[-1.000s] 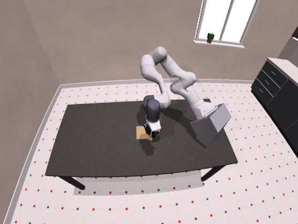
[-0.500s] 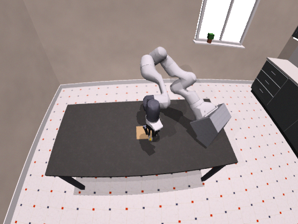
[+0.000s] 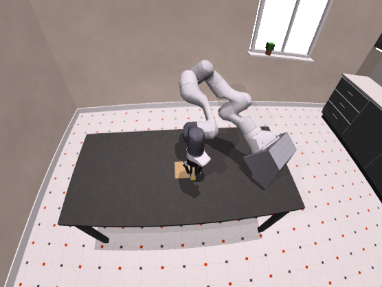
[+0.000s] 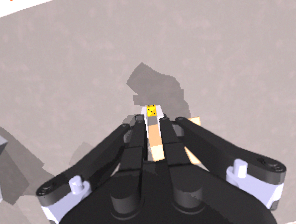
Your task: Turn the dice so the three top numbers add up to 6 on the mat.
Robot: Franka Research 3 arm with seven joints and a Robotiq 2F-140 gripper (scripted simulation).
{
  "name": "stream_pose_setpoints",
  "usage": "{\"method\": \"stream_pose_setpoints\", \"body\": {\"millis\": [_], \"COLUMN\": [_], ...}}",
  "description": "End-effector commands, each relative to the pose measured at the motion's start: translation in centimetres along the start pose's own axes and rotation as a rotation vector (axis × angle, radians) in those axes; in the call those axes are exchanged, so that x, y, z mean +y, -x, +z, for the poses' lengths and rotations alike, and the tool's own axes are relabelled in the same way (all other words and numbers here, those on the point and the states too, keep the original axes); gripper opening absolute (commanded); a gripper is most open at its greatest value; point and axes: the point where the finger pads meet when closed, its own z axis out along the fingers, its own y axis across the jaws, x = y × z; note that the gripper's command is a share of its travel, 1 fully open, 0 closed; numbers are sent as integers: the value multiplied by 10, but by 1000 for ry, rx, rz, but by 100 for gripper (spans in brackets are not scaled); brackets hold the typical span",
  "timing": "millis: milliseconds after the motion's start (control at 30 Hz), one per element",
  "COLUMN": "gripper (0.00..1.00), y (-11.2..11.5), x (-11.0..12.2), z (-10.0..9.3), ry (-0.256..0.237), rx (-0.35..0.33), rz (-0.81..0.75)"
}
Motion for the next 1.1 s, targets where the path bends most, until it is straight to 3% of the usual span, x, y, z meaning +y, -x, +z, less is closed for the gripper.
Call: {"method": "stream_pose_setpoints", "body": {"millis": [0, 1067], "gripper": [7, 7], "y": [1, 3], "x": [3, 7], "z": [0, 0], "ry": [-8, -5], "rx": [-2, 1], "rz": [-164, -686]}}
